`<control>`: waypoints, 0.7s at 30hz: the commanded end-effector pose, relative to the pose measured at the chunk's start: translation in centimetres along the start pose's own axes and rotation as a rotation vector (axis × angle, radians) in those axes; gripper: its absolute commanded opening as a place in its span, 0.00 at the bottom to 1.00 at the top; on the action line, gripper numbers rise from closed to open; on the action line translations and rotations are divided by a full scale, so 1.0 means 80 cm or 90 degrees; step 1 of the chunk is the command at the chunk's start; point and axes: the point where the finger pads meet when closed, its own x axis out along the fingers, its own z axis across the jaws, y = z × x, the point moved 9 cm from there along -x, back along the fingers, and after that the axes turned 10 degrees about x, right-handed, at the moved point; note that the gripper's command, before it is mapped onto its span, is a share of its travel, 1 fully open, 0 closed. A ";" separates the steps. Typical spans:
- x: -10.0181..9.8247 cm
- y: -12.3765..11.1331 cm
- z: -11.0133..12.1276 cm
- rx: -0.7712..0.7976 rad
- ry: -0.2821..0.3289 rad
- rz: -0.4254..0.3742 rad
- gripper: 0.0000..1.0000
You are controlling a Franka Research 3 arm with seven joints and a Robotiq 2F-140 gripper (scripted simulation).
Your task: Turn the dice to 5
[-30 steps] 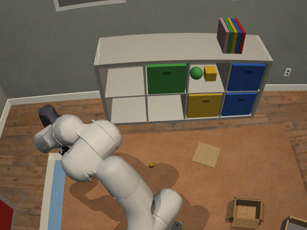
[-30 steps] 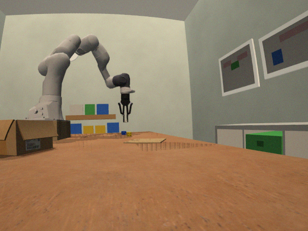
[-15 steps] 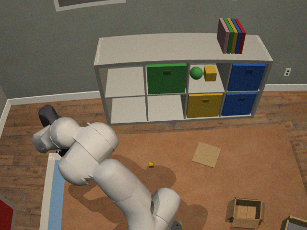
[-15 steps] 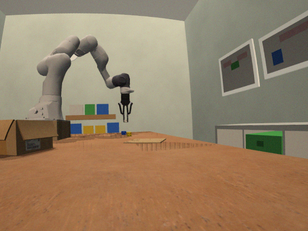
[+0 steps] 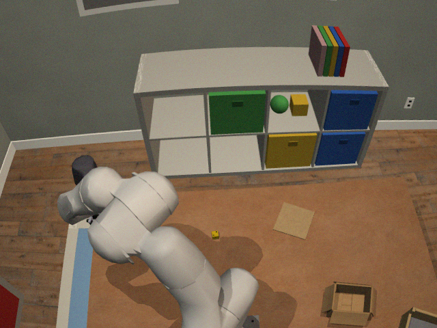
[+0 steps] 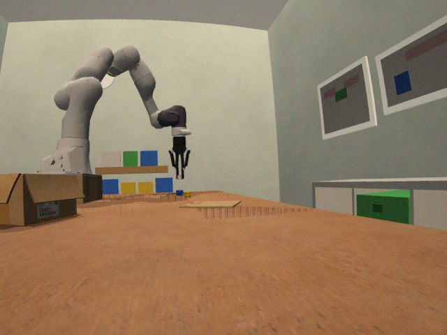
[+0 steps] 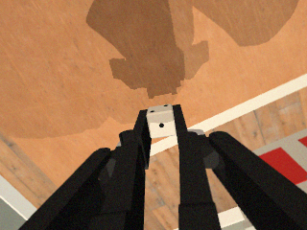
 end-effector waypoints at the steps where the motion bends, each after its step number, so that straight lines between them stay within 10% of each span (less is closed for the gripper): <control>1: -0.005 -0.013 -0.006 -0.030 0.002 -0.084 0.21; 21: 0.007 0.025 -0.015 -0.033 -0.035 -0.262 0.21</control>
